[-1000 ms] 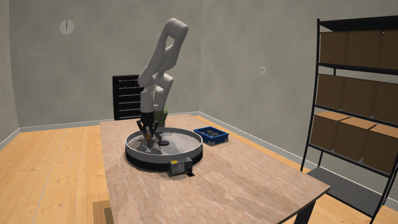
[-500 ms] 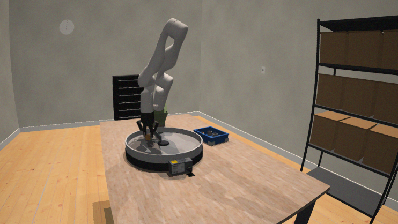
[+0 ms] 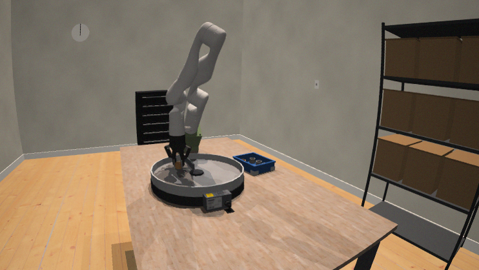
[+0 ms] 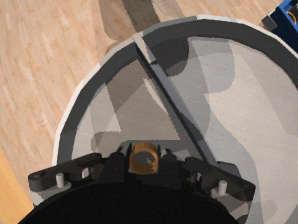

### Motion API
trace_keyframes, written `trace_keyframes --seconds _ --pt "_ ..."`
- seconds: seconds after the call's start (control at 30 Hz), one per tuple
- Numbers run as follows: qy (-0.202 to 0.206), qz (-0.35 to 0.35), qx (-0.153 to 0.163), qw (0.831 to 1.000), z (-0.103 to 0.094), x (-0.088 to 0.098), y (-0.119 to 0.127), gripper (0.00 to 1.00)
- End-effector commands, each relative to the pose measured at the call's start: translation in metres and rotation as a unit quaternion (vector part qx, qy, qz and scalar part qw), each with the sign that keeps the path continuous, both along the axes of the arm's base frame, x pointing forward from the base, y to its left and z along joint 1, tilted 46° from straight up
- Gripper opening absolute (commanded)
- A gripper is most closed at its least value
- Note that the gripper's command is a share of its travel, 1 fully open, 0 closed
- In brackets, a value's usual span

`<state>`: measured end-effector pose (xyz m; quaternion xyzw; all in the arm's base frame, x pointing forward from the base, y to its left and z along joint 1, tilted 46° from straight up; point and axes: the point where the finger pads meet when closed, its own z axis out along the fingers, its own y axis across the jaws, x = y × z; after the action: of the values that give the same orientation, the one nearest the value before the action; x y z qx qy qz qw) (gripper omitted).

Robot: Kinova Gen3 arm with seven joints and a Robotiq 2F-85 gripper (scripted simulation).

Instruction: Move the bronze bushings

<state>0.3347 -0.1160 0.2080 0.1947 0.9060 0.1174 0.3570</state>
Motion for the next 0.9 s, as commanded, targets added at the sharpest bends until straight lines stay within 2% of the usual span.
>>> trace_keyframes --seconds 0.0,0.43,0.47,0.87 --pt "0.0 0.0 0.0 1.0 0.0003 0.0 -0.0002 0.0" --pt "0.0 0.0 0.0 1.0 0.0003 0.0 -0.0002 0.0" --pt "0.0 0.0 0.0 1.0 0.0003 0.0 -0.0002 0.4" --pt "0.0 0.0 0.0 1.0 0.0003 0.0 -0.0002 0.4"
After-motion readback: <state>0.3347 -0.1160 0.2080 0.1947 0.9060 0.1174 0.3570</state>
